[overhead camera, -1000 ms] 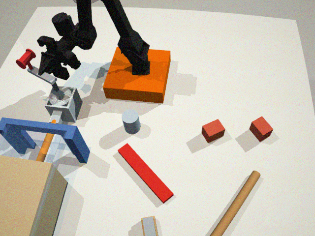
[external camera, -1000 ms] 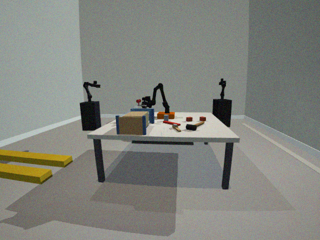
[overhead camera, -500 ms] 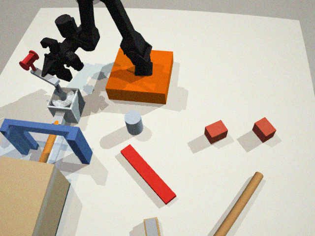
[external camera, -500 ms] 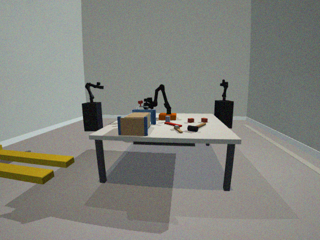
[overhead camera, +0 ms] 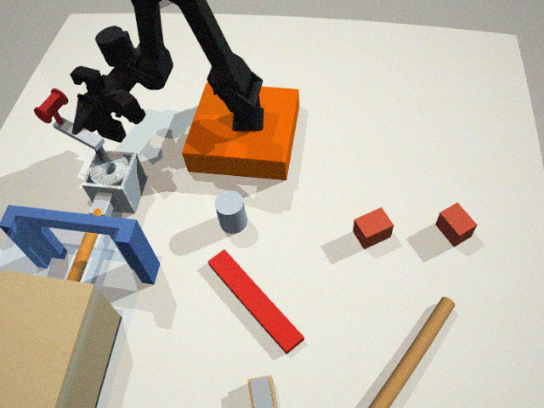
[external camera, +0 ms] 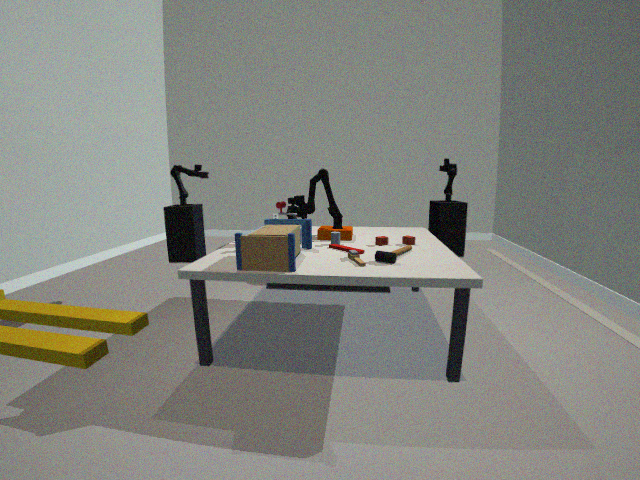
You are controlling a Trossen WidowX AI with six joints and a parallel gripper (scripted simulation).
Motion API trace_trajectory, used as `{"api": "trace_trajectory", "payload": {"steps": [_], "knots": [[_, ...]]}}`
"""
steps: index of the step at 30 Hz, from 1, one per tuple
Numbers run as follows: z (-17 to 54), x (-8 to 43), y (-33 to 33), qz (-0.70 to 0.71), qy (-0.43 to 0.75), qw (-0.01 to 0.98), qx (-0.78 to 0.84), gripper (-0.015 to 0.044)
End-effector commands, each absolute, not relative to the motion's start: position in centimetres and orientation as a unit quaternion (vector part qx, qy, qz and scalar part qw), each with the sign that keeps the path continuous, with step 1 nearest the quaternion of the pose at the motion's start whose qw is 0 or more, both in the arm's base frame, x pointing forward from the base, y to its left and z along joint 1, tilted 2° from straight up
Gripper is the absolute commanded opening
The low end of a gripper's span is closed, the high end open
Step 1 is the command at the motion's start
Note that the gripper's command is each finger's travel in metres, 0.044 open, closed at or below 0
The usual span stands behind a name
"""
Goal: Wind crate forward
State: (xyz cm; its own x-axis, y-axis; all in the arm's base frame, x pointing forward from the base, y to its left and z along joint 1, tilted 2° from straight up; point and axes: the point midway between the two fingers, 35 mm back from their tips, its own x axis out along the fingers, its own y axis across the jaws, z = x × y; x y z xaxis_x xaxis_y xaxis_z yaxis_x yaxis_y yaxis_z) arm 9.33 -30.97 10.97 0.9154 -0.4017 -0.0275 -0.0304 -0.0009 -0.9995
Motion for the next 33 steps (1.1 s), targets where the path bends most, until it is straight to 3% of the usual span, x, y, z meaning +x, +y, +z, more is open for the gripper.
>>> {"api": "trace_trajectory", "payload": {"steps": [1,33], "knots": [[10.98,9.35,-30.98,-0.135,0.155,0.688,-0.695,0.0000],[10.56,9.37,-31.01,-0.135,0.155,0.689,-0.695,0.0000]]}}
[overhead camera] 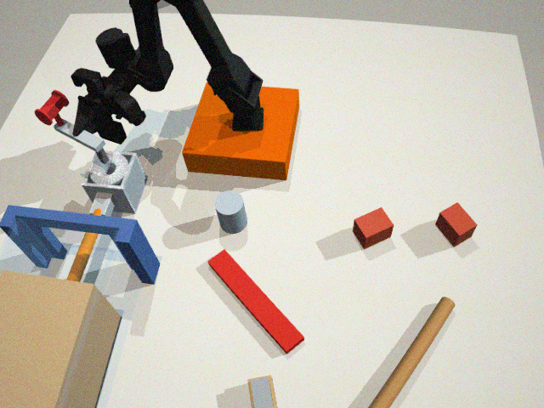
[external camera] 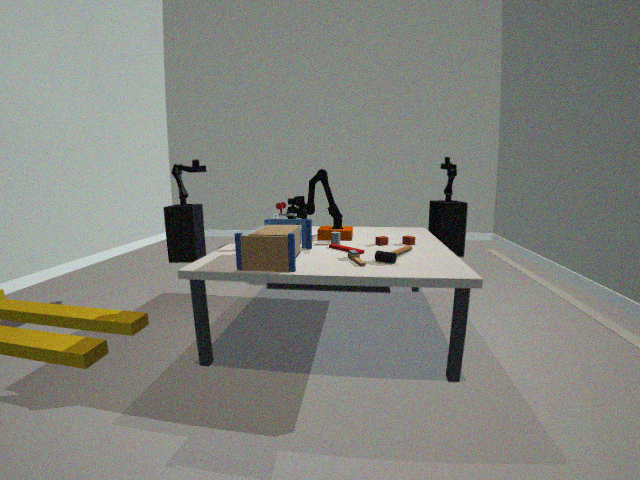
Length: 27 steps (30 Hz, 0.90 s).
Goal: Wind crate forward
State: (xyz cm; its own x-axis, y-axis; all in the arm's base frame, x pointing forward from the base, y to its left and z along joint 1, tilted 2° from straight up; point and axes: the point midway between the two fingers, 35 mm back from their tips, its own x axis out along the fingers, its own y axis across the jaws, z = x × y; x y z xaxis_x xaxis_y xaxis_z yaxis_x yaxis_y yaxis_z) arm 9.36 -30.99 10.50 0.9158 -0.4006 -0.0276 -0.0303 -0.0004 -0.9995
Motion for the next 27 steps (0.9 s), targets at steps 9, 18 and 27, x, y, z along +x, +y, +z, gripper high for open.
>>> {"api": "trace_trajectory", "payload": {"steps": [9,18,27], "knots": [[10.36,9.36,-31.01,-0.135,0.155,0.689,-0.695,0.0000],[10.32,9.36,-31.01,-0.135,0.155,0.689,-0.695,0.0000],[10.15,9.36,-31.01,-0.135,0.155,0.689,-0.695,0.0000]]}}
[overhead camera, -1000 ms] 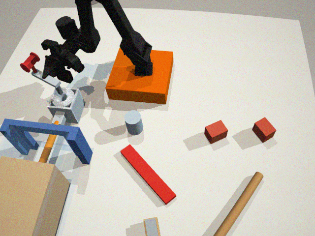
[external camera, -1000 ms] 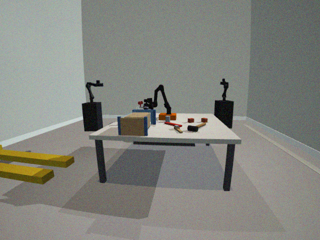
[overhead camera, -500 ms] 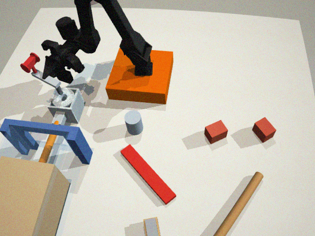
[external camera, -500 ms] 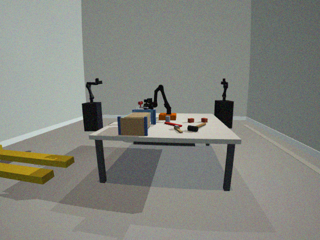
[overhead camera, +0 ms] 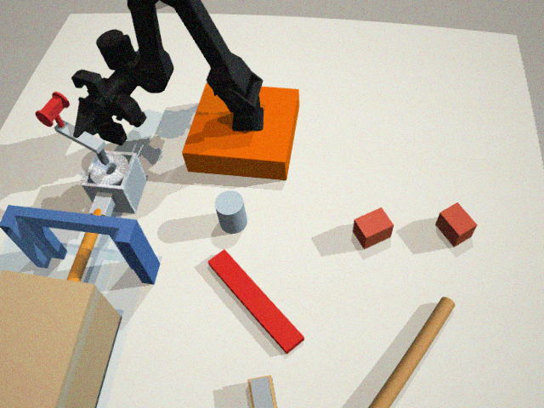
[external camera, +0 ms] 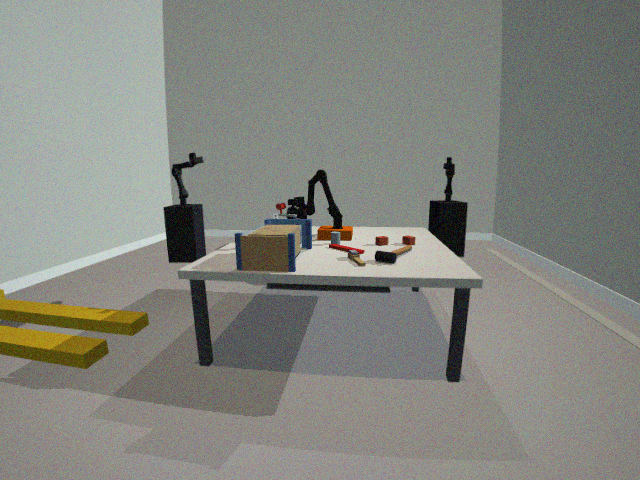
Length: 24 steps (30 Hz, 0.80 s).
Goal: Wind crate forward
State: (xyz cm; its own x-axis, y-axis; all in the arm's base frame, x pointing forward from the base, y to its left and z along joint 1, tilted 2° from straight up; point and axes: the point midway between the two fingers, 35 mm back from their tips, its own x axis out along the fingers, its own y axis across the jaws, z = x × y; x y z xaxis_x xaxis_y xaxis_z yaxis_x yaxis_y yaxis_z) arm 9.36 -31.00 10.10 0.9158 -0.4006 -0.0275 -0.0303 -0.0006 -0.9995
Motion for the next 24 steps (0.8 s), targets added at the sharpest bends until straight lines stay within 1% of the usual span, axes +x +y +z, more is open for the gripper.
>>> {"api": "trace_trajectory", "payload": {"steps": [1,24], "knots": [[10.15,9.36,-31.01,-0.135,0.155,0.689,-0.695,0.0000],[9.87,9.34,-30.99,-0.135,0.155,0.689,-0.695,0.0000]]}}
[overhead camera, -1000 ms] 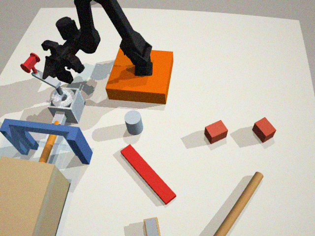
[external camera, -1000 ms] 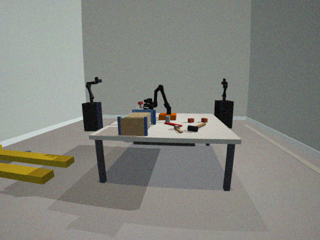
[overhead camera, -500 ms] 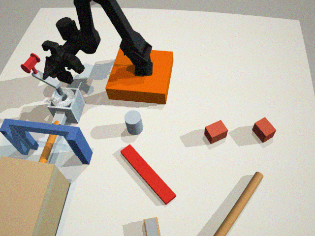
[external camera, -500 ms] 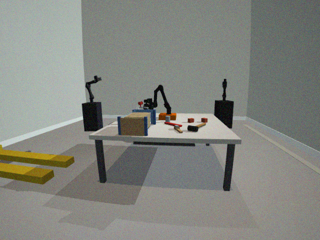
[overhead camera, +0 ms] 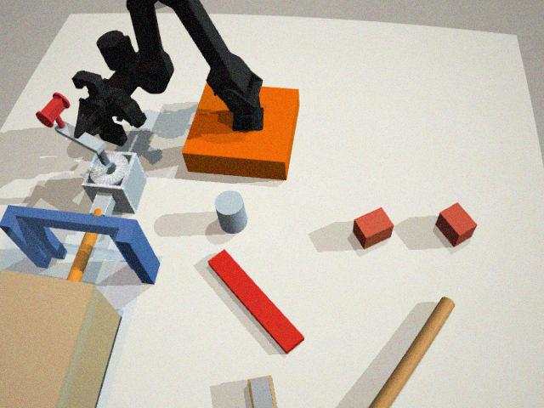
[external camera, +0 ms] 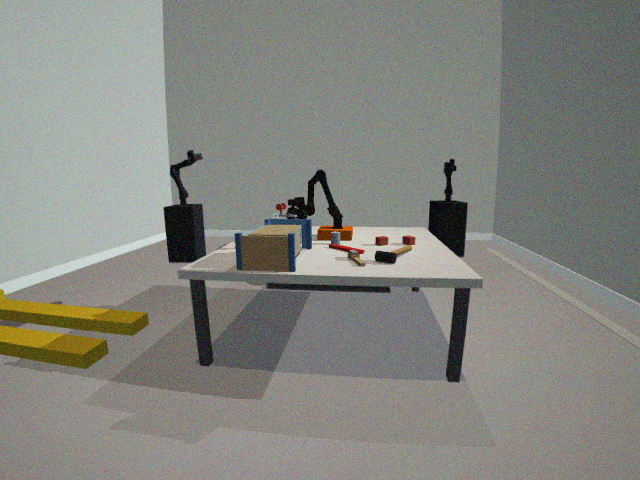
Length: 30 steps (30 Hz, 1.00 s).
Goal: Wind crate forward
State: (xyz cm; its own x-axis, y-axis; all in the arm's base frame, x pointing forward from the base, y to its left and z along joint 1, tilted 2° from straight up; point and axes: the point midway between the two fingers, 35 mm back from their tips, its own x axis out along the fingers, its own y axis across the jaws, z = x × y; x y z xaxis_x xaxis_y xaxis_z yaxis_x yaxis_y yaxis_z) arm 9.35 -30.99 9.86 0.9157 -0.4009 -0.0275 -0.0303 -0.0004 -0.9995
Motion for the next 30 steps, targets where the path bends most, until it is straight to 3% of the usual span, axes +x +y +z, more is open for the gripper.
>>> {"api": "trace_trajectory", "payload": {"steps": [1,30], "knots": [[9.81,9.34,-30.98,-0.135,0.155,0.689,-0.695,0.0000],[9.52,9.32,-30.97,-0.135,0.155,0.689,-0.695,0.0000]]}}
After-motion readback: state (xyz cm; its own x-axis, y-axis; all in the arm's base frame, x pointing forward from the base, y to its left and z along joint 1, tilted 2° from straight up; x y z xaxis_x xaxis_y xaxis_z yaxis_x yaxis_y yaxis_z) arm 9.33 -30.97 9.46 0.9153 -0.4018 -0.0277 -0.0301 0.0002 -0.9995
